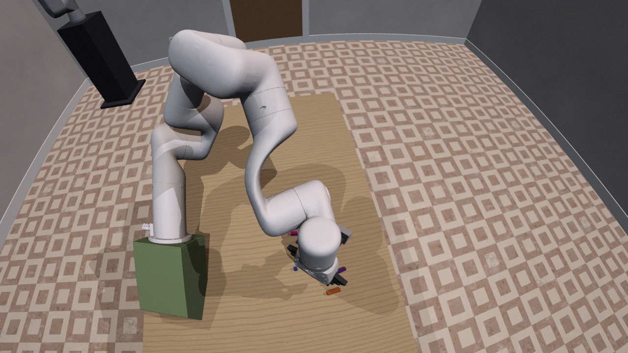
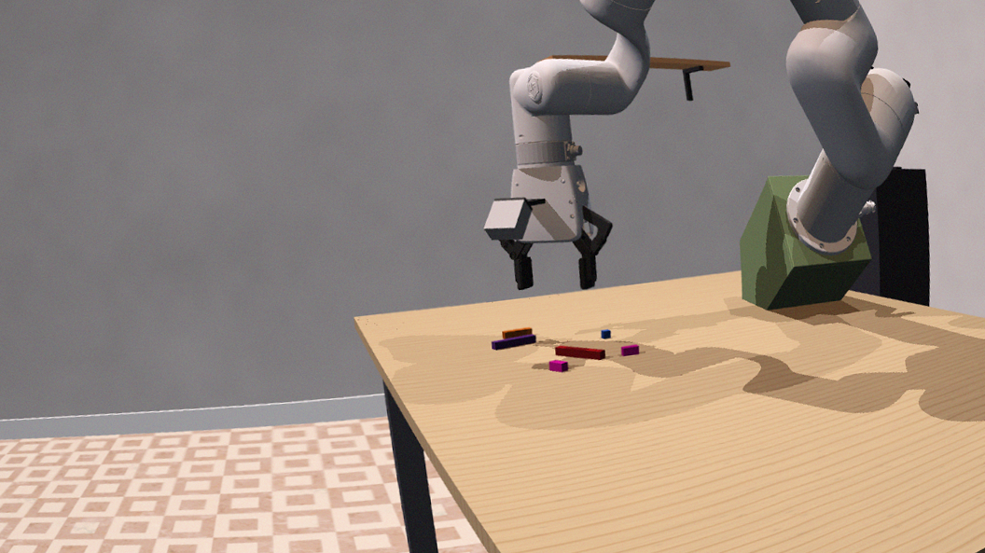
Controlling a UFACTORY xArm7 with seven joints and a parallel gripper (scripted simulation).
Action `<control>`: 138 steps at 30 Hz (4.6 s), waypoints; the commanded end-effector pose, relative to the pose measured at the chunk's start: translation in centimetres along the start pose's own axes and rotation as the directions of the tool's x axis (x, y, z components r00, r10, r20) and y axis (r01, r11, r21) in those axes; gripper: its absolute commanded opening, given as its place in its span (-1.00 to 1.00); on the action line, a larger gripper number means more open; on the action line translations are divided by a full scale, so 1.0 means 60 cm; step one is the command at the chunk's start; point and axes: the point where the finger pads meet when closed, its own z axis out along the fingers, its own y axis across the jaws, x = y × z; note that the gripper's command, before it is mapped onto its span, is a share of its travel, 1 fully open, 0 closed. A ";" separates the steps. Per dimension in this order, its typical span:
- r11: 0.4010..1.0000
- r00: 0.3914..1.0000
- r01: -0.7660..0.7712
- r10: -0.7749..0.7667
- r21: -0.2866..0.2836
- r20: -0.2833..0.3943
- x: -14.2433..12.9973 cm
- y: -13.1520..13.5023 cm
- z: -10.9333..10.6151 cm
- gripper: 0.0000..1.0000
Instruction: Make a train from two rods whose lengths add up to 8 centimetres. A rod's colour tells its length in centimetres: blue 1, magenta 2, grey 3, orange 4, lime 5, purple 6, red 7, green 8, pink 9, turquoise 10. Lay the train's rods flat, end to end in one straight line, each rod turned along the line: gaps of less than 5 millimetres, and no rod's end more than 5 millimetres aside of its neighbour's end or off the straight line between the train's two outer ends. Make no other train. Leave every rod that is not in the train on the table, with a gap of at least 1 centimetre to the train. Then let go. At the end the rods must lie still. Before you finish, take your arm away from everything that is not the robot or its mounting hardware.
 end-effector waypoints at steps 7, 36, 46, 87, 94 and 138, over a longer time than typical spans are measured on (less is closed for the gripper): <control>1.000 1.000 -0.005 0.005 -0.005 0.001 -0.001 0.003 -0.003 1.00; 1.000 1.000 -0.005 0.005 -0.005 0.001 -0.001 0.003 -0.003 1.00; 1.000 1.000 -0.005 0.005 -0.005 0.001 -0.001 0.003 -0.003 1.00; 1.000 1.000 -0.013 0.013 -0.004 0.001 0.001 0.001 -0.004 1.00; 0.977 0.977 -0.213 0.213 0.003 -0.004 0.047 -0.051 -0.014 1.00; 0.630 0.630 -0.777 0.777 -0.004 -0.003 0.126 -0.222 -0.016 -0.51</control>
